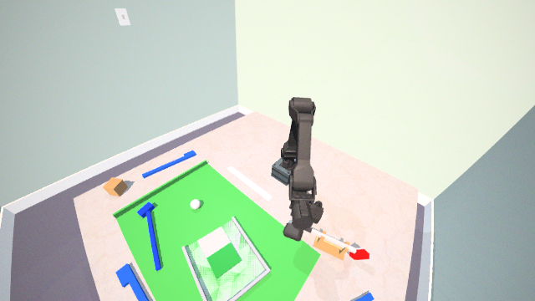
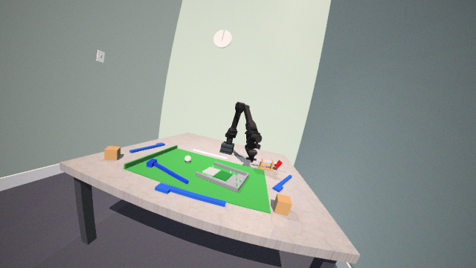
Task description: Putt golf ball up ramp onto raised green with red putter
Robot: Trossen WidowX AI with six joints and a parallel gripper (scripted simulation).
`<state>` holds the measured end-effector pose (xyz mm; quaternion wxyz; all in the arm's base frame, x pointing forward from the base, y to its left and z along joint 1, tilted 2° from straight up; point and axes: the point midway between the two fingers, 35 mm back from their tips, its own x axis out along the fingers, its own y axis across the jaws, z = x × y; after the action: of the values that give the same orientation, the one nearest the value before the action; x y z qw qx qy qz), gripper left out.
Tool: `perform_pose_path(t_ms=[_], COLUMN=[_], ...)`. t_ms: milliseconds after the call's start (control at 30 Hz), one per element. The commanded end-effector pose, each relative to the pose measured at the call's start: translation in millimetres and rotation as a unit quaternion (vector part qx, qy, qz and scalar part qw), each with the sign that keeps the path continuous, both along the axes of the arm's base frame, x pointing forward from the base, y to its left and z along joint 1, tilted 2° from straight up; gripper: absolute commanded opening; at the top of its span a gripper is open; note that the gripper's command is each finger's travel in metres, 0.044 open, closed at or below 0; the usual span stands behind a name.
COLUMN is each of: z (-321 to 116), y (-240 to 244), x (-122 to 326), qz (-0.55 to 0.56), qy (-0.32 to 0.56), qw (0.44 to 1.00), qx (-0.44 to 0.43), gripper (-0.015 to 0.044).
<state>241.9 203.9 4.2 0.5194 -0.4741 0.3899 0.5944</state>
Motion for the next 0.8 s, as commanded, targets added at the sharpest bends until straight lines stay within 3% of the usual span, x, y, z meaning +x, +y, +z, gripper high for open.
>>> perform_pose_path(t_ms=[0, 533, 767], z=[-3, -25, -21], y=[0, -1, 1], x=[1, 2, 2], qz=[-0.001, -0.001, -0.001], qy=[-0.004, -0.003, -0.003], qw=[1.000, 1.000, 1.000], qx=[-0.001, -0.001, 0.002], gripper=[0.0440, 0.0440, 0.0256])
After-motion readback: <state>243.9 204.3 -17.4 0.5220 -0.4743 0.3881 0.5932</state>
